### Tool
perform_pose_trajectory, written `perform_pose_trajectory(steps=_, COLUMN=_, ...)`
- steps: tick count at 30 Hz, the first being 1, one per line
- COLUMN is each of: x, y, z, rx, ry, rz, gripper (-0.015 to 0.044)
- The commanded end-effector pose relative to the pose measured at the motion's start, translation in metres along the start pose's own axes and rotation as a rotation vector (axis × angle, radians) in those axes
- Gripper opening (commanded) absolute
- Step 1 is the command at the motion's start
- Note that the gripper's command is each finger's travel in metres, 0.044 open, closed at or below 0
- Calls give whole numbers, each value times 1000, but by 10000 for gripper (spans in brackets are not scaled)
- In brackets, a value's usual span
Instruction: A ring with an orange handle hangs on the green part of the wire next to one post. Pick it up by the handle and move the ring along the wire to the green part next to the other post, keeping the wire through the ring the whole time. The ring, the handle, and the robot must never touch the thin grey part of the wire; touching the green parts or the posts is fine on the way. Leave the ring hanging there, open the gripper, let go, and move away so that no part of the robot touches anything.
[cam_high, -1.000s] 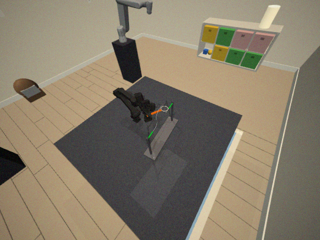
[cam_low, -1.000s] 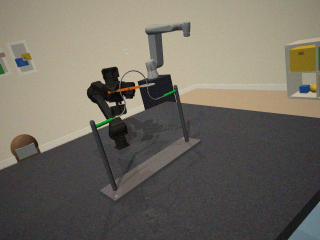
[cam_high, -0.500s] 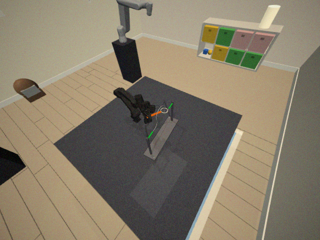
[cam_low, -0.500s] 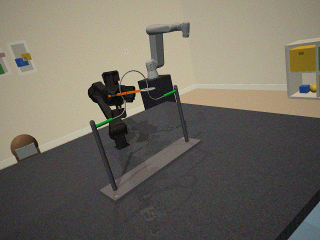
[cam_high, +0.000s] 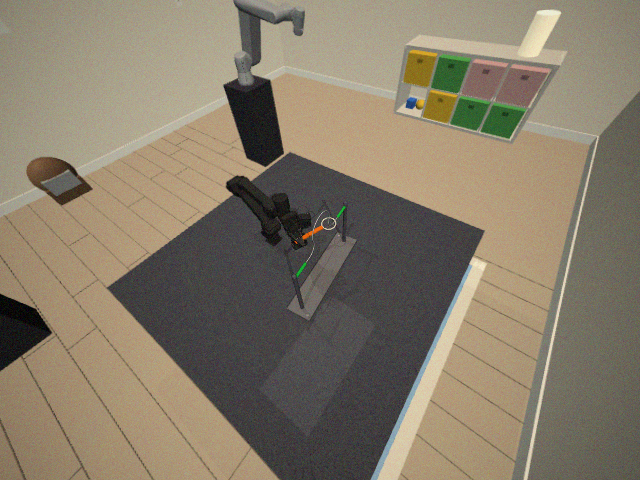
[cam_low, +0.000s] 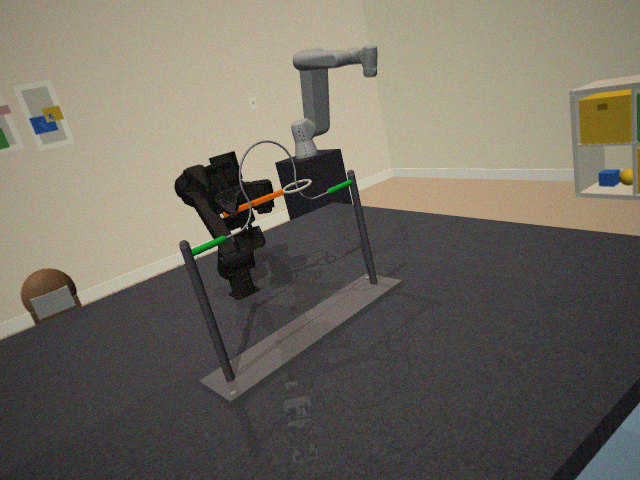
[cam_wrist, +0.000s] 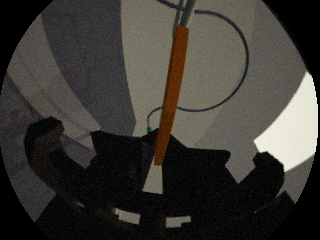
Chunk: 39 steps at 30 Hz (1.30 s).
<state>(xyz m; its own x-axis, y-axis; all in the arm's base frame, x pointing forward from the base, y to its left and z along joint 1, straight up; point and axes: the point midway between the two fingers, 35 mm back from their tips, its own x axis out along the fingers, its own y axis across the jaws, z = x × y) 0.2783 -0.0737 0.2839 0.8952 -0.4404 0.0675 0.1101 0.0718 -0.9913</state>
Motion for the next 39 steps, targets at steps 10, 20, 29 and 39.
perform_pose_trajectory(steps=10, x=-9, y=44, z=5, rx=245, ry=32, rz=158, gripper=-150)
perform_pose_trajectory(steps=20, x=-21, y=77, z=17, rx=454, ry=57, rz=295, gripper=-150)
perform_pose_trajectory(steps=29, x=-30, y=105, z=36, rx=653, ry=37, rz=399, gripper=-150)
perform_pose_trajectory(steps=39, x=-45, y=130, z=62, rx=875, ry=27, rz=512, gripper=-150)
